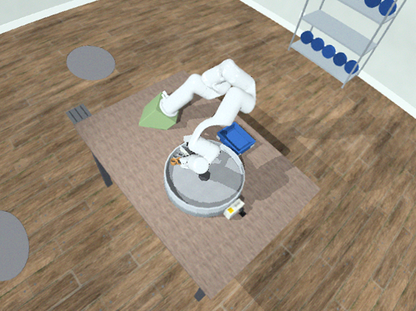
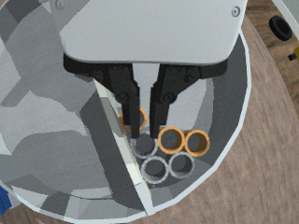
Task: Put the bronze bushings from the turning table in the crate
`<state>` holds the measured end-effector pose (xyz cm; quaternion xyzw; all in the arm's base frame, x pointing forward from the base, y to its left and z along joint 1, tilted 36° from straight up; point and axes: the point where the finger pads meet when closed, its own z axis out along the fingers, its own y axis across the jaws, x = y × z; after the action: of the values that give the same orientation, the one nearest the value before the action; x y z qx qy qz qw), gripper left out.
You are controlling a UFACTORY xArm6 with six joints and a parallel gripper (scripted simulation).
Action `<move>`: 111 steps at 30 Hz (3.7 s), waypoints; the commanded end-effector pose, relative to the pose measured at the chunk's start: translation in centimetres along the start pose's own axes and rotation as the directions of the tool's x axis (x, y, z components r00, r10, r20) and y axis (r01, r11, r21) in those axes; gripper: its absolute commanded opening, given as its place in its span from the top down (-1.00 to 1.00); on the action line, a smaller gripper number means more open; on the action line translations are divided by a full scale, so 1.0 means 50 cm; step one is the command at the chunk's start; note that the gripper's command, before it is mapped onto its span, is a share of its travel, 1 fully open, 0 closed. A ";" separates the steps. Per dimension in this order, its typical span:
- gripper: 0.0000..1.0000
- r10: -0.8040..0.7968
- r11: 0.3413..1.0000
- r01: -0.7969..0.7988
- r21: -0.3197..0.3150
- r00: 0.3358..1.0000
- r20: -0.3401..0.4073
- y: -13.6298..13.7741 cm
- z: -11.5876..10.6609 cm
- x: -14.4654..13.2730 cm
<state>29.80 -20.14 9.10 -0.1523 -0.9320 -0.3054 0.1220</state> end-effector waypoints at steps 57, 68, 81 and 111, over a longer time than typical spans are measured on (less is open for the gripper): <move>1.00 0.000 1.000 0.000 0.001 1.000 0.003 0.000 0.028 -0.027; 1.00 0.000 1.000 0.000 0.001 1.000 0.003 0.000 0.028 -0.027; 1.00 0.000 1.000 0.000 0.001 1.000 0.003 0.000 0.028 -0.027; 1.00 0.000 1.000 0.000 0.001 1.000 0.003 0.000 -0.079 0.063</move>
<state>27.66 -21.62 12.68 -0.1524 -0.9321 -0.3051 0.1215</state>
